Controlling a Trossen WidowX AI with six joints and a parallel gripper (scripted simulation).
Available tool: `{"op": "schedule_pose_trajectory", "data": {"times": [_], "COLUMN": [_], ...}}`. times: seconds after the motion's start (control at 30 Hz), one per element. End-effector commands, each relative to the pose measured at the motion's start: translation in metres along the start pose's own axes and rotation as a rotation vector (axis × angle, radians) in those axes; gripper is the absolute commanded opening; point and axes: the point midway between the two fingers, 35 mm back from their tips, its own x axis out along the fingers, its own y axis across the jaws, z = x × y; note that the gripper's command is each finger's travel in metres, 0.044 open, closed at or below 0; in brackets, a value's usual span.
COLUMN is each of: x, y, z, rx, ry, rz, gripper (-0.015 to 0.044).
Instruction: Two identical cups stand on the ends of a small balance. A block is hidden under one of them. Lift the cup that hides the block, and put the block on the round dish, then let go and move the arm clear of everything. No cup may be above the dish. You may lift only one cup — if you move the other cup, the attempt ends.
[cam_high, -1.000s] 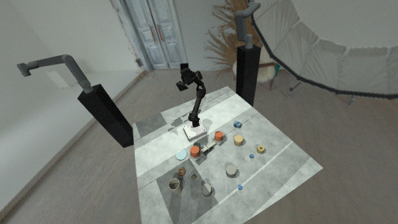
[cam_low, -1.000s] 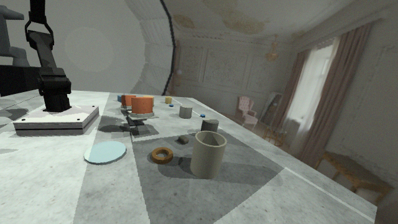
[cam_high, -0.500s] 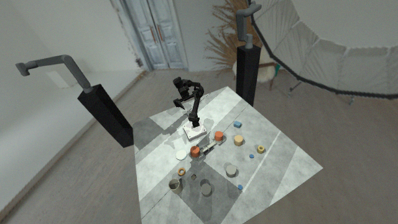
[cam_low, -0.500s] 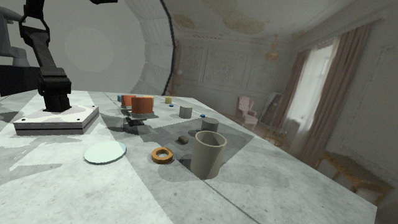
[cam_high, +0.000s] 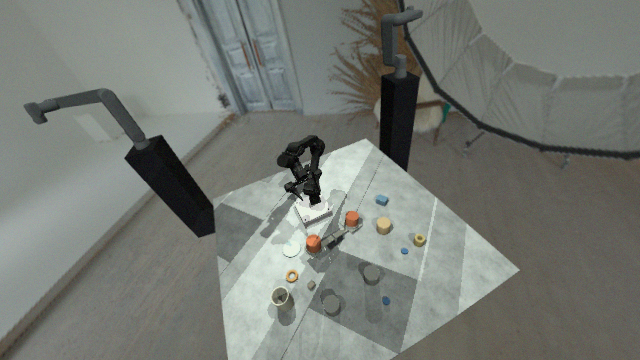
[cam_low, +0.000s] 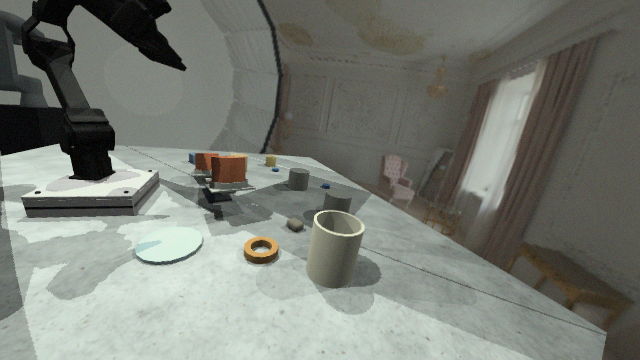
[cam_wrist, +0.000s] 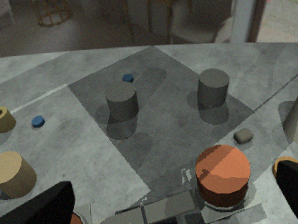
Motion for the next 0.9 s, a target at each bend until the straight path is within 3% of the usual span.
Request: {"op": "schedule_pose_trajectory", "data": {"times": [0.0,0.17,0.37,0.87], "x": [0.016,0.028,0.028,0.06], "y": [0.005,0.013,0.014,0.028], "z": [-0.033,-0.067,-0.069,-0.066], "rx": [-0.05,-0.113,-0.11,0.275], "ry": [0.112,0.222,0.228,0.44], "rz": [0.057,0.133,0.137,0.178], "gripper": [0.044,0.044,0.044,0.044]}}
